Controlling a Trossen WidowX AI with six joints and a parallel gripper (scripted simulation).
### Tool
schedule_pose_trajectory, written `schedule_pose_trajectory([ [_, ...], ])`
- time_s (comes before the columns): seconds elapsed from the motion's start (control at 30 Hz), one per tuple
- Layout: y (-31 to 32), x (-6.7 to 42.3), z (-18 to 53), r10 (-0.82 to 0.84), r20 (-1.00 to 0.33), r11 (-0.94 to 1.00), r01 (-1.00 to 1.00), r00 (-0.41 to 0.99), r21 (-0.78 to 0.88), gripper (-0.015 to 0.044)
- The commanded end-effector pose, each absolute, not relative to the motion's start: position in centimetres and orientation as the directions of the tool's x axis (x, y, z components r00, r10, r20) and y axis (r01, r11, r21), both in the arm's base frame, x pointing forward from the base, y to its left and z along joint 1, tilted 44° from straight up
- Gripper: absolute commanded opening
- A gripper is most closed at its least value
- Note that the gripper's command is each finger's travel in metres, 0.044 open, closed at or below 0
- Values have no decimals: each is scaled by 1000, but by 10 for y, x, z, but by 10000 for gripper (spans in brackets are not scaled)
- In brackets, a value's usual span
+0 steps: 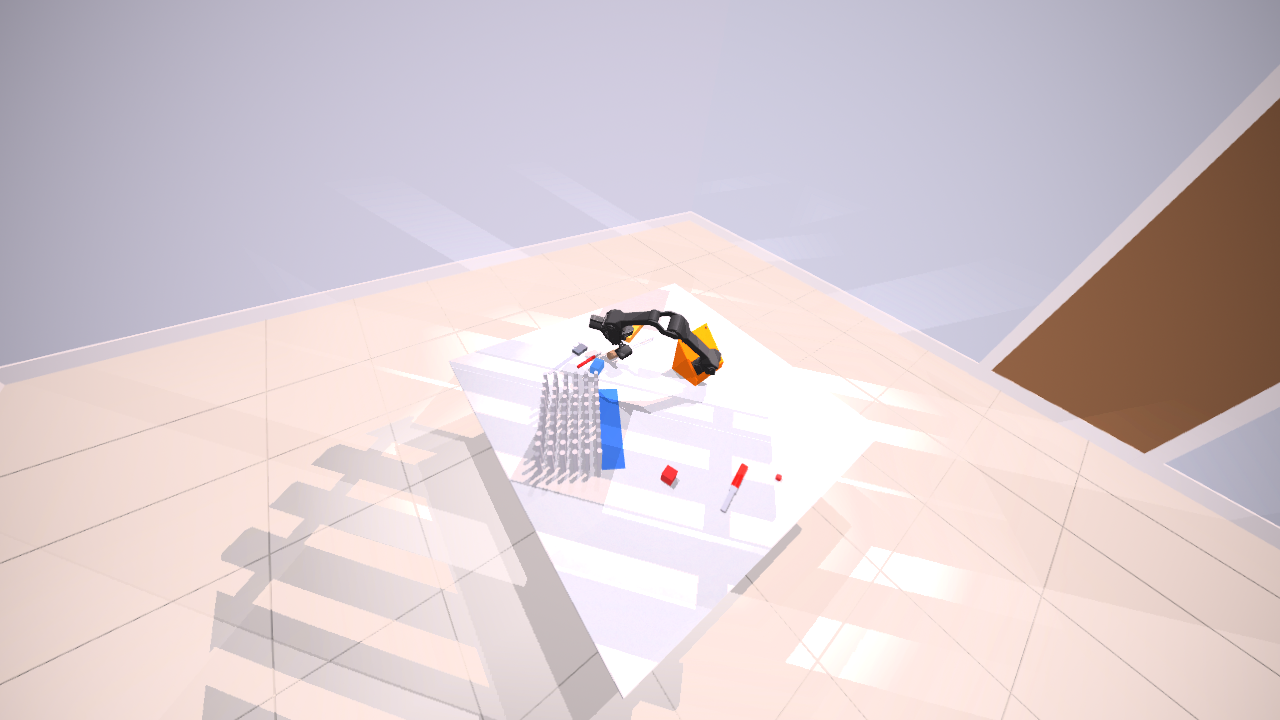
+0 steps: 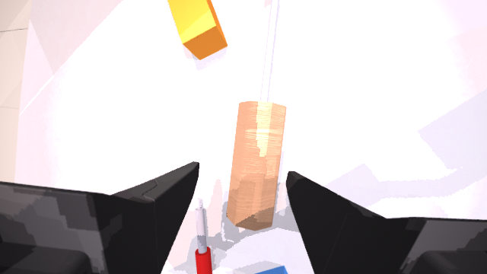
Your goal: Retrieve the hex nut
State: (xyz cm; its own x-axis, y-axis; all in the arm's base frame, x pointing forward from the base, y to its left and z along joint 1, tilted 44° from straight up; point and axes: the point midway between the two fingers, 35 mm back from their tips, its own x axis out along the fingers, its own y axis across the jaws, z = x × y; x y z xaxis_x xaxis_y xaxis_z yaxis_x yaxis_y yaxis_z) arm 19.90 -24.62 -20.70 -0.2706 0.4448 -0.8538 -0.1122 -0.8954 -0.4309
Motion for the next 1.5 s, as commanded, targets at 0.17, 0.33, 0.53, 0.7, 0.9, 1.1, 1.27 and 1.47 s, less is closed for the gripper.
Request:
schedule_pose_trajectory([
  [0.17,-230,197,-221,457,-846,-889,-118,-276,-442,280],
  [0.33,-225,196,-226,457,-845,-889,-118,-276,-442,280],
  [0.53,-223,196,-228,457,-845,-889,-118,-276,-443,273],
  [0.7,-223,196,-228,457,-845,-889,-118,-276,-443,240],
  [0.9,-223,196,-228,457,-845,-889,-118,-276,-443,200],
  [1.1,-223,196,-228,457,-845,-889,-118,-276,-443,160],
  [1.27,-234,198,-220,456,-846,-890,-117,-276,-442,48],
  [1.47,-259,202,-200,454,-847,-891,-116,-276,-440,0],
])
